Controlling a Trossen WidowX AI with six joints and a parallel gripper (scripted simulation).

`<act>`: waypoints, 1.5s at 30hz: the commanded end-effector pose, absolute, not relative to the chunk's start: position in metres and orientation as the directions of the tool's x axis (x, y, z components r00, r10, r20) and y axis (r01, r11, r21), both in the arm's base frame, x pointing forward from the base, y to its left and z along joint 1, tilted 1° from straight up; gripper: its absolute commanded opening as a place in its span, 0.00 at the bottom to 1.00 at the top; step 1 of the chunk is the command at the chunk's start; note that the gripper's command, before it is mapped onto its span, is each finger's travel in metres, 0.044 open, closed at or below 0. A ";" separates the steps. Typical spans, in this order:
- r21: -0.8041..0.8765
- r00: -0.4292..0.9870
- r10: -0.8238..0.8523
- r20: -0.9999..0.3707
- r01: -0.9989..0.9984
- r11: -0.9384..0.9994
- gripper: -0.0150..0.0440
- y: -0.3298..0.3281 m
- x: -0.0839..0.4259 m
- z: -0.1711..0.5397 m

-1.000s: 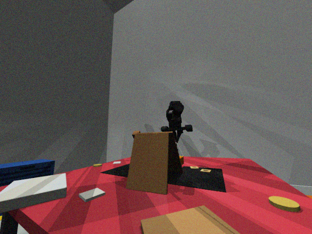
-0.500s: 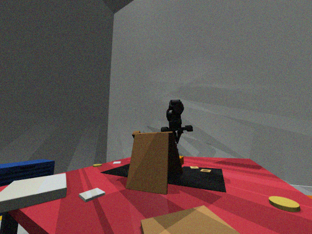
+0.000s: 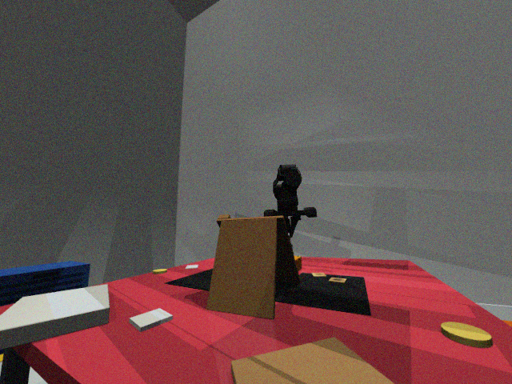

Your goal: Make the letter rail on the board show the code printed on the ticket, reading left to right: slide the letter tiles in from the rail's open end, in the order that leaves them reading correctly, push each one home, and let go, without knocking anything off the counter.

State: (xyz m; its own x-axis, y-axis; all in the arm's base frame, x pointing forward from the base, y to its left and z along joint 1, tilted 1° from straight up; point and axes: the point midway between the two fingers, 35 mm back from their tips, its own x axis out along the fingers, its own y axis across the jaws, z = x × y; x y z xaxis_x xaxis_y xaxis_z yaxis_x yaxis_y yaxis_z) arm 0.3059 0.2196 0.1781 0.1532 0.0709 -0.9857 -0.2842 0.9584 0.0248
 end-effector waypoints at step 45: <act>0.029 0.152 0.075 -0.986 -0.284 0.958 0.25 0.222 0.319 0.167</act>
State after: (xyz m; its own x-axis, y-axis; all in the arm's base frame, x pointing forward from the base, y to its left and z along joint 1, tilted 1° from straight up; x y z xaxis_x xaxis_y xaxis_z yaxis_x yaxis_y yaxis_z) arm 0.3197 0.2227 0.1675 0.1561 0.0724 -0.9851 -0.2777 0.9603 0.0266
